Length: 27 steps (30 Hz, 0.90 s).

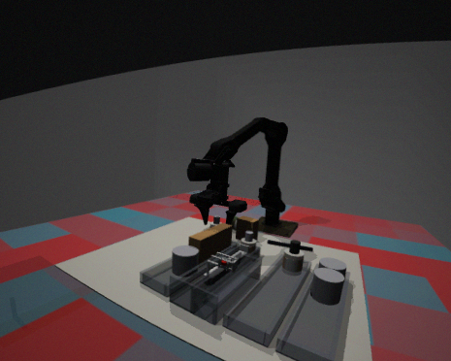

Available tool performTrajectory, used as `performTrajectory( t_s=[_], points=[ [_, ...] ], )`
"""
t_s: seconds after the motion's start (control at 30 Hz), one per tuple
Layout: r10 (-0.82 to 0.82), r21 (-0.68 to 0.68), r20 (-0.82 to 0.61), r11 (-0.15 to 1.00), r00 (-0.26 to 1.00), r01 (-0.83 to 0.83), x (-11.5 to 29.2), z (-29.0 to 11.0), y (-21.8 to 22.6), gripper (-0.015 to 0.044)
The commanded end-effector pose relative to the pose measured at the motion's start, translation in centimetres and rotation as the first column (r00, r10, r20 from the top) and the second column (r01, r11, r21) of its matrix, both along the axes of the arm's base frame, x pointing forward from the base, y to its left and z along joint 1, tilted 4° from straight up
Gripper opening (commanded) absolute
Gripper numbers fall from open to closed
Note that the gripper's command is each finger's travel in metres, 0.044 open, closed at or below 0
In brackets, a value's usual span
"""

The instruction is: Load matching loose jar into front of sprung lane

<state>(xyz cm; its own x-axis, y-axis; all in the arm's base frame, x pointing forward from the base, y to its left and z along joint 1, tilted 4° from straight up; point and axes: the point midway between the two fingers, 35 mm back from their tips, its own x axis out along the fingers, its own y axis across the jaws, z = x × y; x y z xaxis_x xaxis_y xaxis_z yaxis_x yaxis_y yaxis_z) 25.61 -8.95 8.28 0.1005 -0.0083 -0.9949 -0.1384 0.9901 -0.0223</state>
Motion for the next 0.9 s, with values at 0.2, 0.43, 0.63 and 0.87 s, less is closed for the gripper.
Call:
performTrajectory(
  t_s=[0.2,0.43,0.63,0.87],
  points=[
    [0.002,0.004,-0.002,1.0,1.0,-0.002,-0.1,-0.2,0.1,0.0164],
    [0.002,0.004,-0.002,1.0,1.0,-0.002,0.0,0.1,0.1,0.0059],
    [0.002,0.004,-0.001,1.0,1.0,-0.002,0.1,2.9,0.1,0.0],
    [0.002,0.004,-0.001,1.0,1.0,-0.002,-0.1,6.3,0.2,0.0]
  ],
)
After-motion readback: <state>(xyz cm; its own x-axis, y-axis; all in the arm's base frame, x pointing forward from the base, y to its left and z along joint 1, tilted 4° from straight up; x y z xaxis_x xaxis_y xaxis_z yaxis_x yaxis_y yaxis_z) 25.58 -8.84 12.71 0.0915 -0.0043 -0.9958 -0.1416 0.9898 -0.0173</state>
